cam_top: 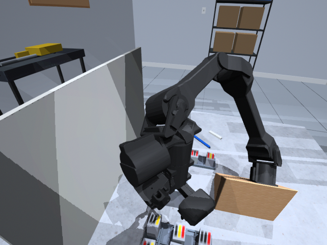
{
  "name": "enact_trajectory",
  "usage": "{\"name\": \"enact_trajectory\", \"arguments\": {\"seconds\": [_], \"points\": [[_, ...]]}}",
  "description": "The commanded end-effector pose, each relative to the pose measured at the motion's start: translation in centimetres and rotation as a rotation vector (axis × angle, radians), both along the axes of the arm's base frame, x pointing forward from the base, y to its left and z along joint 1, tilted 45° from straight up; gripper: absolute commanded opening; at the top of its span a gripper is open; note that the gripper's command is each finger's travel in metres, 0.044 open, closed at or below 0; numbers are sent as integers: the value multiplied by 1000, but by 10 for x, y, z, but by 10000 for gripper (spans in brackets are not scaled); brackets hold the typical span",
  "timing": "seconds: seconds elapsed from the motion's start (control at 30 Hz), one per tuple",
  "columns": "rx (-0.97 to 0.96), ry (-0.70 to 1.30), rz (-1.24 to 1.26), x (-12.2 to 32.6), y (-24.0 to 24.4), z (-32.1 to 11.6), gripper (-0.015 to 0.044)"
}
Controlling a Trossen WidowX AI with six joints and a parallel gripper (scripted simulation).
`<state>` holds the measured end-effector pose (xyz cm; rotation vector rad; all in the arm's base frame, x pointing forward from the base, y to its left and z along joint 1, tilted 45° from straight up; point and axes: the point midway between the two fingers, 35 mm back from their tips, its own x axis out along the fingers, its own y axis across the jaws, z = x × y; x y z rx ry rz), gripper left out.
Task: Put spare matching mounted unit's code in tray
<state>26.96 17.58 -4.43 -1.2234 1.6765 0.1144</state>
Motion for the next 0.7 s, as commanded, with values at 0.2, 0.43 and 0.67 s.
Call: {"name": "enact_trajectory", "arguments": {"seconds": [0.2,0.43,0.67], "points": [[-54,452,475,-118,13,-80,440],[-54,453,476,-118,13,-80,440],[-56,452,476,-103,-16,-108,300]]}}
